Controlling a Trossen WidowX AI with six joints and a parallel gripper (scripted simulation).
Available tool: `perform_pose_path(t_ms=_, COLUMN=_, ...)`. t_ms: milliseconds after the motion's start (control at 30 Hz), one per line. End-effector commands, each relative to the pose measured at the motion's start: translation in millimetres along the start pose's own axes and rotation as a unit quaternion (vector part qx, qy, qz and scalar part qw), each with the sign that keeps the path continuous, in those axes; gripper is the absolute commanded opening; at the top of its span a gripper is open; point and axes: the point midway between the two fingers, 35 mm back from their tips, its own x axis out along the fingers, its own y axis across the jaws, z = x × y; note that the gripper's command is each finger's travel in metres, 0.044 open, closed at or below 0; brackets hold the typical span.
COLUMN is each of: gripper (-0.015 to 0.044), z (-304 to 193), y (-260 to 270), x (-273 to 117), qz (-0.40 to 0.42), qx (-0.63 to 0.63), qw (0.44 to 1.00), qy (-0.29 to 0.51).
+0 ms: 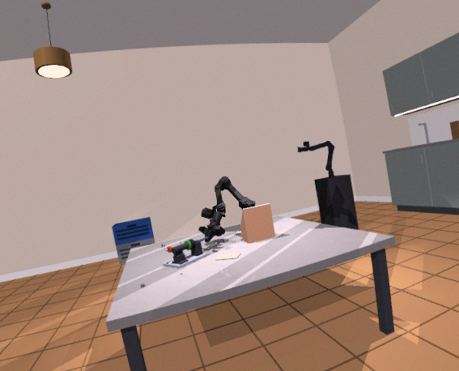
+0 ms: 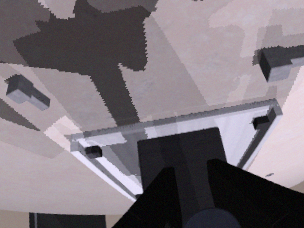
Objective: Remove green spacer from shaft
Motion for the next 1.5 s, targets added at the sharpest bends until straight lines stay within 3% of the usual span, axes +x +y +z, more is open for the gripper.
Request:
perform_pose_path(t_ms=0, gripper=0.0000, z=0.5, y=0.5, x=-0.9, qz=0.001, qx=-0.001, qw=1.000, qy=0.000)
perform_pose_path(t_ms=1467, gripper=0.0000, z=4.0, y=0.4, x=-4.3, qz=0.001, qx=-0.002, qw=1.000, qy=0.000)
